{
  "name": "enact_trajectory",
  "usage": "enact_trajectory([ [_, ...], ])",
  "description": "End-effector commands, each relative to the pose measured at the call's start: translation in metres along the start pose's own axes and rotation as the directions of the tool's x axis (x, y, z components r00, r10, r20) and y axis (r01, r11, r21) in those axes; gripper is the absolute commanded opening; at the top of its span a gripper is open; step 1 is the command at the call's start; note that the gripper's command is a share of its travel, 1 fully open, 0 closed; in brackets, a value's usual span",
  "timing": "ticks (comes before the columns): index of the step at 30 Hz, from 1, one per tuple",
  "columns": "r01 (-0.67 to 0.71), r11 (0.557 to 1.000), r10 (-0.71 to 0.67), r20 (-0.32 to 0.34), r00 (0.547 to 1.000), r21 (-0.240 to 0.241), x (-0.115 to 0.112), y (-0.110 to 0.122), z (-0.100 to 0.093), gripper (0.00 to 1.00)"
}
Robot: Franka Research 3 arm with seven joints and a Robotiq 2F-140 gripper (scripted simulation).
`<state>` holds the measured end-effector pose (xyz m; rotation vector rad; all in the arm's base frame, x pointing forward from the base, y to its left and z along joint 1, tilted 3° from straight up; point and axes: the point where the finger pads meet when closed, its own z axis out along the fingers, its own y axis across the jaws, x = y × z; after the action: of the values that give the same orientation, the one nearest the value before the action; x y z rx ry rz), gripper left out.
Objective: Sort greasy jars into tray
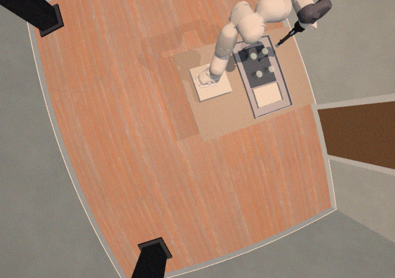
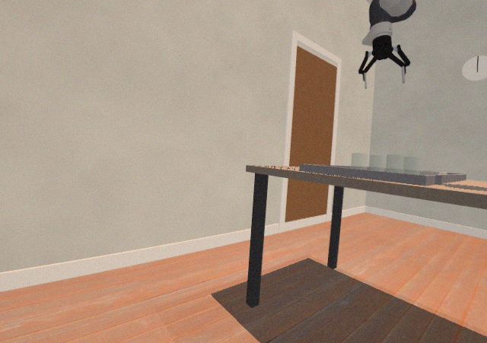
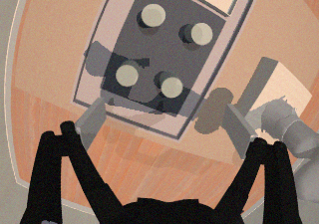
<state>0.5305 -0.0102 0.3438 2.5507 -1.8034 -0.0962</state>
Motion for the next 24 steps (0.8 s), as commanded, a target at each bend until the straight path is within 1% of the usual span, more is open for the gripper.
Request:
enact_trajectory([
  [1, -0.071, 0.997, 0.071, -0.003, 0.997, 0.013, 0.001, -0.003, -0.001, 1.0],
  [3, -0.071, 0.997, 0.071, -0.003, 0.997, 0.013, 0.001, -0.003, -0.001, 1.0],
  [4, -0.167, 0.986, 0.167, 0.006, 0.986, 0.009, 0.002, 0.001, 0.013, 1.0],
  [11, -0.167, 0.986, 0.167, 0.006, 0.986, 0.009, 0.002, 0.001, 0.013, 1.0],
  [12, -0.251, 0.968, 0.251, 0.016, 0.968, 0.002, 0.004, 0.005, 0.027, 1.0],
  [21, -0.251, 0.968, 0.251, 0.016, 0.968, 0.002, 0.004, 0.005, 0.027, 1.0],
  [22, -0.344, 0.939, 0.344, 0.023, 0.939, -0.003, 0.005, 0.008, 0.04, 1.0],
  [24, -0.344, 0.939, 0.344, 0.023, 0.939, -0.003, 0.005, 0.008, 0.04, 1.0],
])
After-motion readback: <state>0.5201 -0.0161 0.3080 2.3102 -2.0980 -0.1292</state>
